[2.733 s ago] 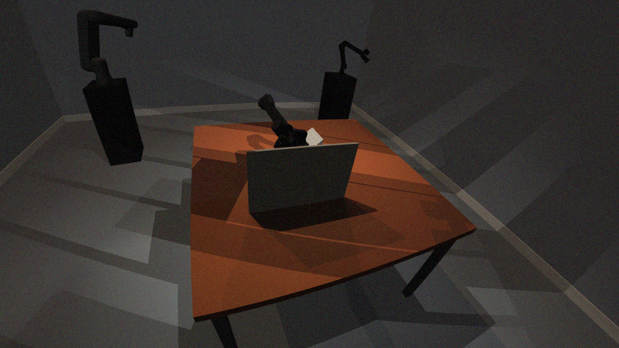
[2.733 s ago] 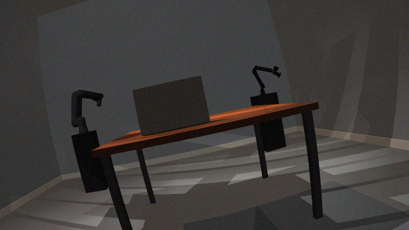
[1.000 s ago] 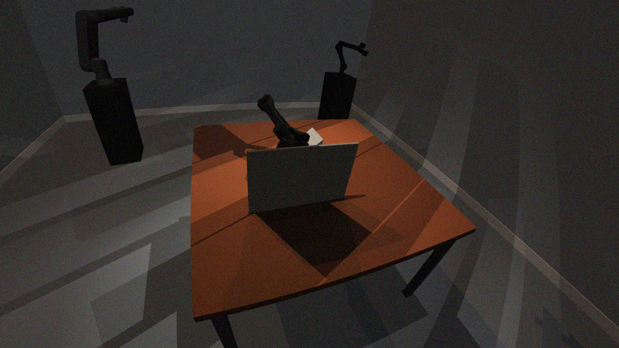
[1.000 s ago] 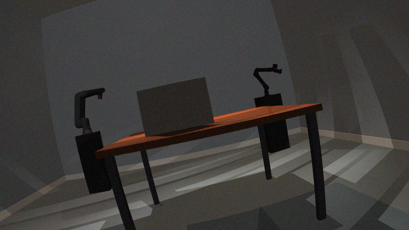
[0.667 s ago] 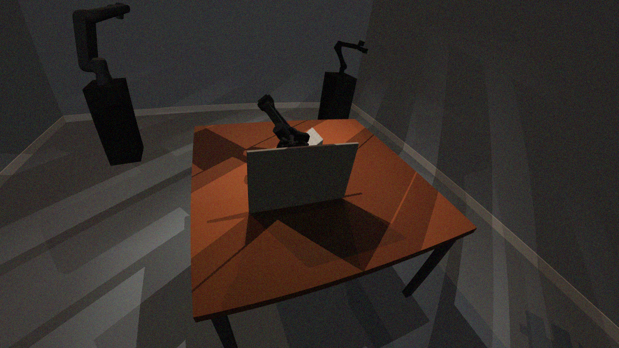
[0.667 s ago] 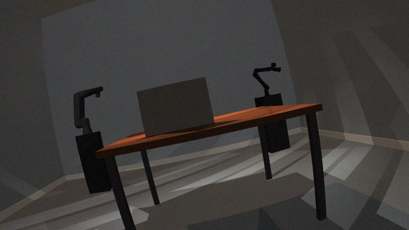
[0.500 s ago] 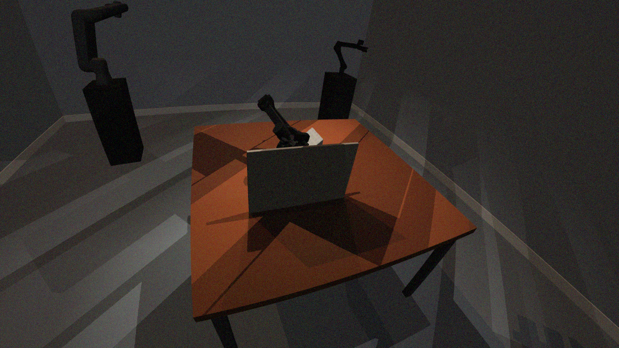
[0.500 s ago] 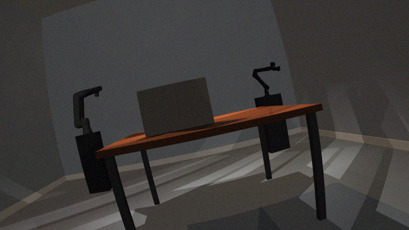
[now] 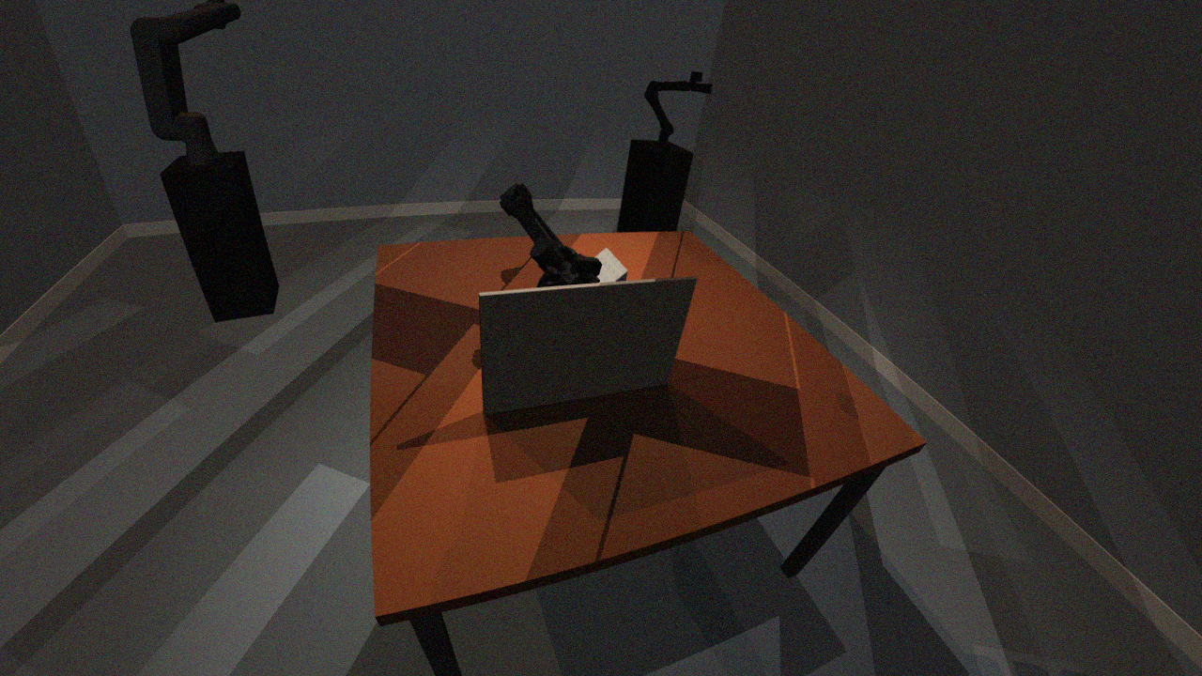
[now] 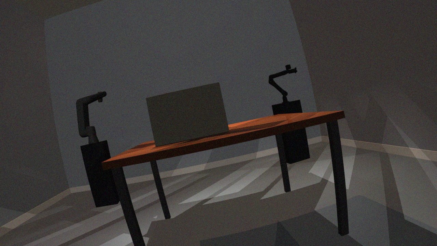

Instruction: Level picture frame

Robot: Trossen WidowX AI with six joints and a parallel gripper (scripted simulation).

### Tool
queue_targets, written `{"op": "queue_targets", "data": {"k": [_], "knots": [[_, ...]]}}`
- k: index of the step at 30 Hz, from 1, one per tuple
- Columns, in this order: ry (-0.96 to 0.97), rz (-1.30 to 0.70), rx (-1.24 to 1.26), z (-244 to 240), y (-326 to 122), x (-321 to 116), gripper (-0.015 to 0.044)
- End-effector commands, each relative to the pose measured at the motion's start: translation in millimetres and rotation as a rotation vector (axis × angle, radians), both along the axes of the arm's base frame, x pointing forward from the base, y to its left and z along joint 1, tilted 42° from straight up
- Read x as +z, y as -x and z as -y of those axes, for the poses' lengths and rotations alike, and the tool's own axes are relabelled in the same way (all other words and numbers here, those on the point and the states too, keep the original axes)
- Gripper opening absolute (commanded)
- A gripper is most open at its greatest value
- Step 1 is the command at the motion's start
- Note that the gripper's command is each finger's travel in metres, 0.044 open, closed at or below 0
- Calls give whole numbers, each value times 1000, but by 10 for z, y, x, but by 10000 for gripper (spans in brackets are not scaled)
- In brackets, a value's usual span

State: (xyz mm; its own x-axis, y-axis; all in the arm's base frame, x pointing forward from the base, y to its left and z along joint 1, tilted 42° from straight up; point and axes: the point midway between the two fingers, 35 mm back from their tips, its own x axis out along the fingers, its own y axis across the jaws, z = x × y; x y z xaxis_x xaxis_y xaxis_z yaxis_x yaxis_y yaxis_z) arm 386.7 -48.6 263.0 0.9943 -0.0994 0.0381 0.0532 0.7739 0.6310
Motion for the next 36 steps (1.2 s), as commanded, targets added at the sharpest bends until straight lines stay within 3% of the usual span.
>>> {"op": "queue_targets", "data": {"k": [1,36], "knots": [[-2,1,2,-16,-1,13,0],[-3,1,2,-49,-4,39,0]]}}
